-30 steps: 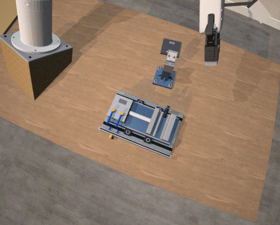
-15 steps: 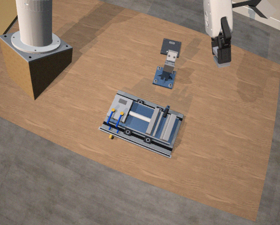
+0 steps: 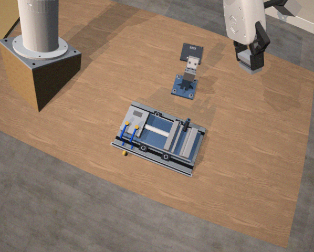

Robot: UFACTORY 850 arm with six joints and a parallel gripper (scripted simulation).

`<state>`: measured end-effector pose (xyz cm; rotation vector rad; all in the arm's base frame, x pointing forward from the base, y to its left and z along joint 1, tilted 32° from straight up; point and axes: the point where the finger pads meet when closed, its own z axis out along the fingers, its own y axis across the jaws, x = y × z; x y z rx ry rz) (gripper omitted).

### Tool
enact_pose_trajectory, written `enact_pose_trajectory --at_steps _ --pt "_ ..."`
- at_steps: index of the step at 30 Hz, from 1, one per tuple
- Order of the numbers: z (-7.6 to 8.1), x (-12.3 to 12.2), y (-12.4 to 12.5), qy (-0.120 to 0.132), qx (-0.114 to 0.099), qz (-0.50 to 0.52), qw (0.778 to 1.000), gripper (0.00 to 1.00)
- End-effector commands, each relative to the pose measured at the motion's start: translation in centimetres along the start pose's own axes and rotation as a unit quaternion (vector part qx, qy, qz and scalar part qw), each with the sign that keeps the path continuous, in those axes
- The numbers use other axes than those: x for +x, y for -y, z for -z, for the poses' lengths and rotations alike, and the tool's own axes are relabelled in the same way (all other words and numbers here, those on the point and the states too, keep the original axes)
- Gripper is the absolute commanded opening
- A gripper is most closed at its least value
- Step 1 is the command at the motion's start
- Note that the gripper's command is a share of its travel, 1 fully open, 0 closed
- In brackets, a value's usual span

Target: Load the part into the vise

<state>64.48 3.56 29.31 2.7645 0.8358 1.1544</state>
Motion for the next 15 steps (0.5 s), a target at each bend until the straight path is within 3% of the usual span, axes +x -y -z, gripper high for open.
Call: enact_pose_trajectory --at_steps 1,4,15 --pt "-0.1 0.3 0.5 -0.005 0.038 0.043 0.998 0.0" --pt "-0.1 0.3 0.7 -0.007 0.043 0.054 0.998 0.0" --pt "-0.1 -0.1 2.9 -0.027 0.102 0.16 0.981 0.0"
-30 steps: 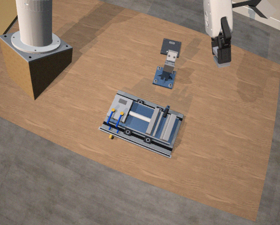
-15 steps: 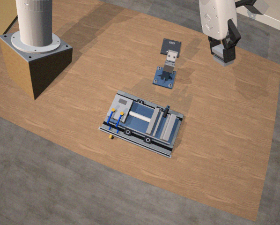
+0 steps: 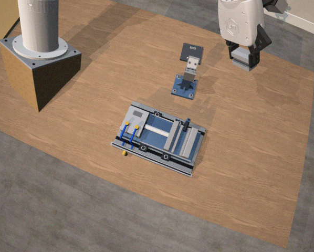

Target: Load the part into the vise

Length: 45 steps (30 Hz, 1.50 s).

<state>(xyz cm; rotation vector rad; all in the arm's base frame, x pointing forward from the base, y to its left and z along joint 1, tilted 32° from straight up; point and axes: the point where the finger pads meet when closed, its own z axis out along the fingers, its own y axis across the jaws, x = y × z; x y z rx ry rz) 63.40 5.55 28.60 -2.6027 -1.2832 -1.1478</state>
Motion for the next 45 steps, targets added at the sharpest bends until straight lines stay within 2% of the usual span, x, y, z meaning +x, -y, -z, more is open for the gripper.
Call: enact_pose_trajectory --at_steps 1,4,6,21,23,38,40,45 --pt "0.0 0.1 0.7 -0.003 0.032 0.037 0.999 0.0" --pt "0.0 0.0 1.4 -0.007 0.049 0.064 0.997 0.0" --pt "0.0 0.0 1.4 -0.007 0.049 0.064 0.997 0.0" --pt "0.5 -1.4 4.7 -0.022 0.131 0.175 0.976 0.0" --pt "0.5 -1.4 4.7 -0.022 0.131 0.175 0.976 0.0" --pt "1.4 -3.3 7.4 -0.029 0.2 0.252 0.946 0.0" --pt "1.4 -3.3 7.4 -0.029 0.2 0.252 0.946 0.0" --pt "1.8 -3.9 8.0 -0.03 0.219 0.271 0.937 0.0"
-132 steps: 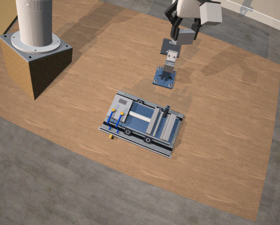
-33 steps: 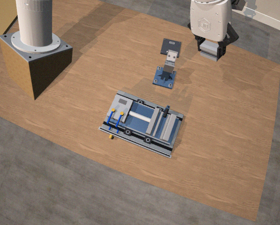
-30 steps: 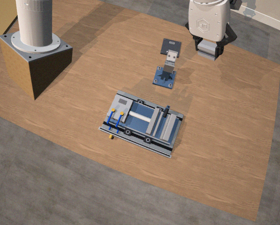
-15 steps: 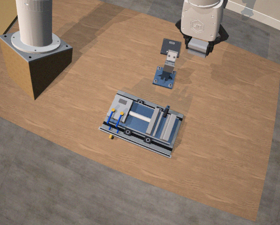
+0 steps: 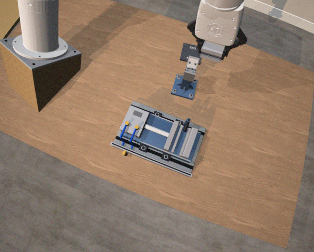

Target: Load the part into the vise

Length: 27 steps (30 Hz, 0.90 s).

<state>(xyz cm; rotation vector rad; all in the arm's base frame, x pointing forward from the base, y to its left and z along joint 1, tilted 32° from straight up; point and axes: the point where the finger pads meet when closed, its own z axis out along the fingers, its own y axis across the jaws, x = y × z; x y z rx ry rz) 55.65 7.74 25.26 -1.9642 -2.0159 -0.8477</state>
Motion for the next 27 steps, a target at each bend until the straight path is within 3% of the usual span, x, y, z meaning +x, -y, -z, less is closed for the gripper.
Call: enact_pose_trajectory --at_steps 1,10,27 --pt "0.1 -0.1 0.6 -0.001 0.013 0.014 1.0 0.0" --pt "0.1 -0.4 2.0 -0.004 0.042 0.041 0.998 0.0" --pt "0.3 -0.8 3.4 -0.007 0.071 0.068 0.995 0.0"
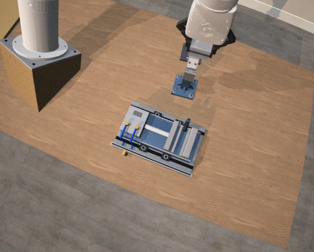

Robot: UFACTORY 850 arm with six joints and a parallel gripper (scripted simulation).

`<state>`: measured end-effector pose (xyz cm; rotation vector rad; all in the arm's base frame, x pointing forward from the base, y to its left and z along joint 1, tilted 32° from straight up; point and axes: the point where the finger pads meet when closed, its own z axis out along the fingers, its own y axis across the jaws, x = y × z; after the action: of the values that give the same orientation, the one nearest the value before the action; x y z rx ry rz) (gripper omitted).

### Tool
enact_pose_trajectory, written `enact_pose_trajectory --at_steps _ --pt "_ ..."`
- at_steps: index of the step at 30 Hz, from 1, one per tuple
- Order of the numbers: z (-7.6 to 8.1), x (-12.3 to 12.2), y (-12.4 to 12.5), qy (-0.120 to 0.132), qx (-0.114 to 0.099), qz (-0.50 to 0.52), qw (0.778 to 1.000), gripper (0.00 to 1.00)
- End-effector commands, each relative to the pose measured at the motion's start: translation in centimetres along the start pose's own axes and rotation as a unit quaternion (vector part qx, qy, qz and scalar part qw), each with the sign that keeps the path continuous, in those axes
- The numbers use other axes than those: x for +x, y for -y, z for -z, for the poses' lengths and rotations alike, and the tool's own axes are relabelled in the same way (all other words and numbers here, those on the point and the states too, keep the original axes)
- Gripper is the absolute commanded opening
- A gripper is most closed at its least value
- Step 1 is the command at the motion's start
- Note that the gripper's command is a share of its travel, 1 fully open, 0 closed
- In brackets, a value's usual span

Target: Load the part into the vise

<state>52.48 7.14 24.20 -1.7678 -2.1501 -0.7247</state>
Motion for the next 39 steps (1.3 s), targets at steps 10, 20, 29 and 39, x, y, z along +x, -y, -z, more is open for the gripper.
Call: enact_pose_trajectory --at_steps 10,20,29,39 --pt "0.08 -0.09 0.48 -0.001 0.01 0.01 1.0 0.0" --pt "0.08 -0.12 0.63 -0.001 0.013 0.012 1.0 0.0" --pt "0.08 -0.12 0.66 -0.001 0.014 0.013 1.0 0.0" --pt "0.08 -0.12 0.66 -0.001 0.014 0.013 1.0 0.0"
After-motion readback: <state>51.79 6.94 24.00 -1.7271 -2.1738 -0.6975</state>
